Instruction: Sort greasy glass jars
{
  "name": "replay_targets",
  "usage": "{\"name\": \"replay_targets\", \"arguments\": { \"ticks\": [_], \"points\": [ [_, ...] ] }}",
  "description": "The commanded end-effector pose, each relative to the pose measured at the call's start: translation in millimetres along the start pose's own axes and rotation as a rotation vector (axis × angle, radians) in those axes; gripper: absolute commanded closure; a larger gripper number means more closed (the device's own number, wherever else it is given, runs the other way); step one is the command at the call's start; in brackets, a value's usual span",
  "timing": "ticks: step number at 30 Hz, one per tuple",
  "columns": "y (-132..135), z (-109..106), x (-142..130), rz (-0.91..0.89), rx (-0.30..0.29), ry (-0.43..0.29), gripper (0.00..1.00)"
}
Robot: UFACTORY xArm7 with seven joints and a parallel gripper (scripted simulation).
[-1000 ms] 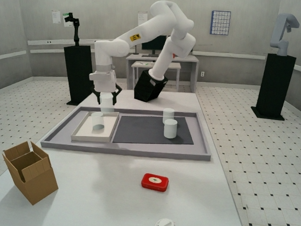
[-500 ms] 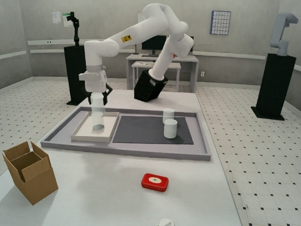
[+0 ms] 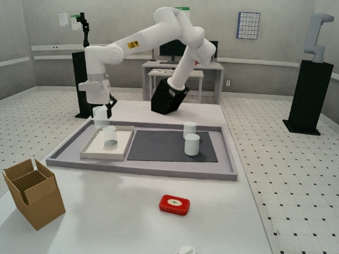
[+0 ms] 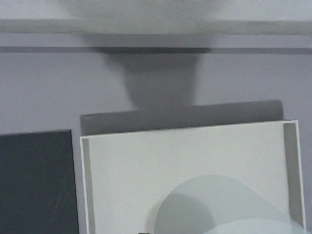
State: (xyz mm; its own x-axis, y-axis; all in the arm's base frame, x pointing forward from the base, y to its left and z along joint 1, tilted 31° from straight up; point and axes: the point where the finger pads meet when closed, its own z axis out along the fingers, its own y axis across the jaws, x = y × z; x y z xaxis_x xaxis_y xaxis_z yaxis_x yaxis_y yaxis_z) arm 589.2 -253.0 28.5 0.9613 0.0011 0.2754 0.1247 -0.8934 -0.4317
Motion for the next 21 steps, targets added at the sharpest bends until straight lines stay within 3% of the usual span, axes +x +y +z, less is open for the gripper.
{"name": "replay_targets", "arguments": {
  "ticks": [1, 21],
  "points": [
    [2.6, -3.0, 2.4, -0.002, -0.003, 0.003, 1.00],
    [2.7, 36.5, 2.5, -0.002, -0.003, 0.003, 1.00]
  ]
}}
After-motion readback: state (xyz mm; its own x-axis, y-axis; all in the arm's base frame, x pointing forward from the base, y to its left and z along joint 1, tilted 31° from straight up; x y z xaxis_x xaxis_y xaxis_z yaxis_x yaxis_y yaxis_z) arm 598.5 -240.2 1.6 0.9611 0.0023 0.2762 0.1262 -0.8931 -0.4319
